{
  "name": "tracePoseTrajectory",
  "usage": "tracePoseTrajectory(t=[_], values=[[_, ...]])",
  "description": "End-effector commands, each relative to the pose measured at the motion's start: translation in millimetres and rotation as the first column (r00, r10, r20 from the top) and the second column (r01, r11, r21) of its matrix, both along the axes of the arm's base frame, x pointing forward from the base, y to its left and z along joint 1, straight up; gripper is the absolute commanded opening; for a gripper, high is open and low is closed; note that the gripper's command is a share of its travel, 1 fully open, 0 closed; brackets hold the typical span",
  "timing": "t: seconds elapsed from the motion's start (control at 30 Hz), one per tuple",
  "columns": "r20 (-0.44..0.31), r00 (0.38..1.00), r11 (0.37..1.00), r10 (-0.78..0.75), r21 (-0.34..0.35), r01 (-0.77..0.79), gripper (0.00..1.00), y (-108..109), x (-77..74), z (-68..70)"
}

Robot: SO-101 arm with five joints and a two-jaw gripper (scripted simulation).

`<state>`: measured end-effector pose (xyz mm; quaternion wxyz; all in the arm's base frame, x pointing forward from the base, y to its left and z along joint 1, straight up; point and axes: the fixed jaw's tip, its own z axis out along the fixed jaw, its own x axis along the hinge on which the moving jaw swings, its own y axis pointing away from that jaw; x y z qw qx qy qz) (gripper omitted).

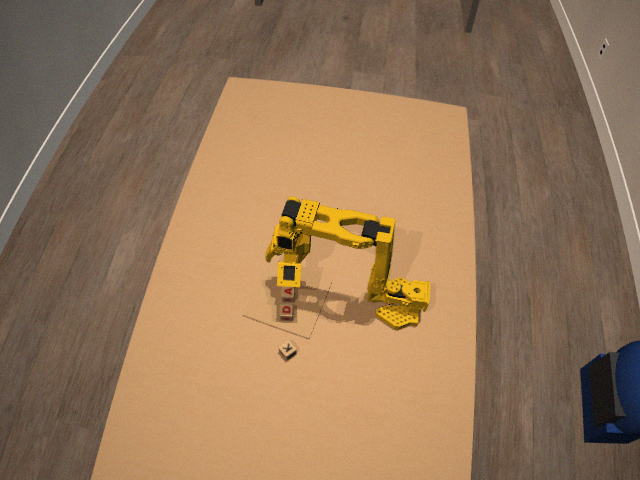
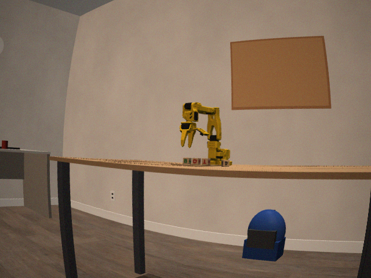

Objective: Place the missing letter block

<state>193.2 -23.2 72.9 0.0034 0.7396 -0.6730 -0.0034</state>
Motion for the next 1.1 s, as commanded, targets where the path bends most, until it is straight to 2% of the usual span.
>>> tracePoseTrajectory(t=[0.0,0.77,1.07], values=[[0.102,0.995,1.0,0.001,-0.01,0.0,0.33,-1.9,7.3,18.9],[0.103,0.995,1.0,-0.004,-0.01,0.005,0.33,-1.8,7.1,19.2],[0.12,0.99,0.997,-0.078,-0.003,0.079,0.33,-0.3,4.4,23.0]])
